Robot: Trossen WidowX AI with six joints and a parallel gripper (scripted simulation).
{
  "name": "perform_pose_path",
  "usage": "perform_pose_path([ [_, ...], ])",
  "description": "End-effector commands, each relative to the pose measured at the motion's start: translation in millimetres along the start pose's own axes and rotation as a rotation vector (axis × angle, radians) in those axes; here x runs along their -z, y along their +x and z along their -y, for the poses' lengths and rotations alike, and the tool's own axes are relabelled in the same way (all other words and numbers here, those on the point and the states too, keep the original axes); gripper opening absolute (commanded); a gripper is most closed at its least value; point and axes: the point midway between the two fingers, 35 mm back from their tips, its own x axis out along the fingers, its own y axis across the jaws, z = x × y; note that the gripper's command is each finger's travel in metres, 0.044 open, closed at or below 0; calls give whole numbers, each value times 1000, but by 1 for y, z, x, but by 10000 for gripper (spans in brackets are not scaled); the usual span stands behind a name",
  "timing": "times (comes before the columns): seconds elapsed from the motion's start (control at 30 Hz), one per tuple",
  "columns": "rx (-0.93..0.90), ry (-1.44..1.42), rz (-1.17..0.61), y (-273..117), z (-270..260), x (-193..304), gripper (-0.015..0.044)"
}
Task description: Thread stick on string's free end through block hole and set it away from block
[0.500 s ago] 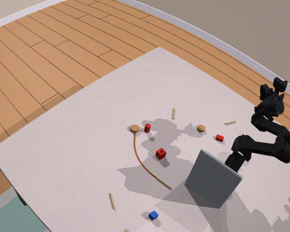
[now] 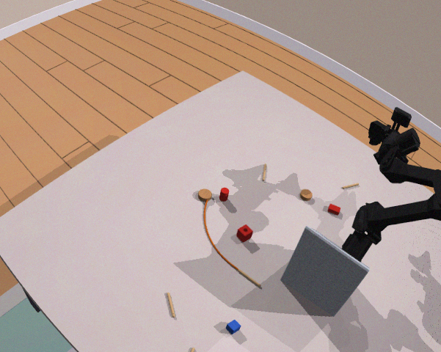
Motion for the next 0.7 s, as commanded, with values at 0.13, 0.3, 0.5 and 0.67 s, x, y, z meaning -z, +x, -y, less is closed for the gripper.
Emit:
perform_pose_path([
  [0.13, -346, 16, 347, 2, -67, -121, 440],
  [0.3, -543, -34, 555, -32, -103, -191, 440],
  [0.5, -744, -157, 786, -98, -137, -257, 440],
  [0.67, -915, -269, 925, -164, -162, -295, 440],
])
